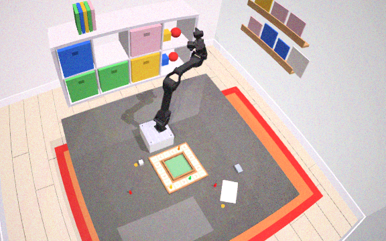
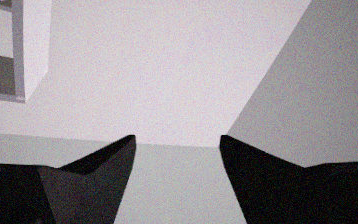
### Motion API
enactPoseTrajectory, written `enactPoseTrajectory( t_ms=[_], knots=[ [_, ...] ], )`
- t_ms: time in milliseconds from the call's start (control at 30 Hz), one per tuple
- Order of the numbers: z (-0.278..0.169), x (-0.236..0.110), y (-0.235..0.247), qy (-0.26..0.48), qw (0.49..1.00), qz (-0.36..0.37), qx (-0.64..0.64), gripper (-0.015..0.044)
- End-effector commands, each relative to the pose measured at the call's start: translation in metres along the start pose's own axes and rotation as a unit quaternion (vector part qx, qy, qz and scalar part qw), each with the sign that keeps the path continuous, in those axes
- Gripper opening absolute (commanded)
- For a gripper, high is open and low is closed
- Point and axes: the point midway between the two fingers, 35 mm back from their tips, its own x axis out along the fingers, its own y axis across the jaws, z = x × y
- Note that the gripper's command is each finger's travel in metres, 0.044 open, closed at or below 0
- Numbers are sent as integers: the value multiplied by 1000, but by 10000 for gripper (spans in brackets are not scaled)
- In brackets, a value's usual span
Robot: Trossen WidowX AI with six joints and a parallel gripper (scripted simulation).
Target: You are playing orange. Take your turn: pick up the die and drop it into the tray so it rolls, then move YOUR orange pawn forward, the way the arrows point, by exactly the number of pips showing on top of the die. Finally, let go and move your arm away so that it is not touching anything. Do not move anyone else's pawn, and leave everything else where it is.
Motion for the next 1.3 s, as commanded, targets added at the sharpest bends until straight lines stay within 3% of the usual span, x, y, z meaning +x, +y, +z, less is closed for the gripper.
enactPoseTrajectory(
  t_ms=[0,367,533,700,1000,1267],
  knots=[
    [-42,-35,15,68,997,34,18,275],
    [-148,-178,42,295,945,105,92,275],
    [-164,-227,44,373,912,110,129,275],
    [-184,-303,50,463,864,125,150,275],
    [-188,-462,49,629,743,133,185,275],
    [-145,-600,36,759,605,116,212,275]
  ],
)
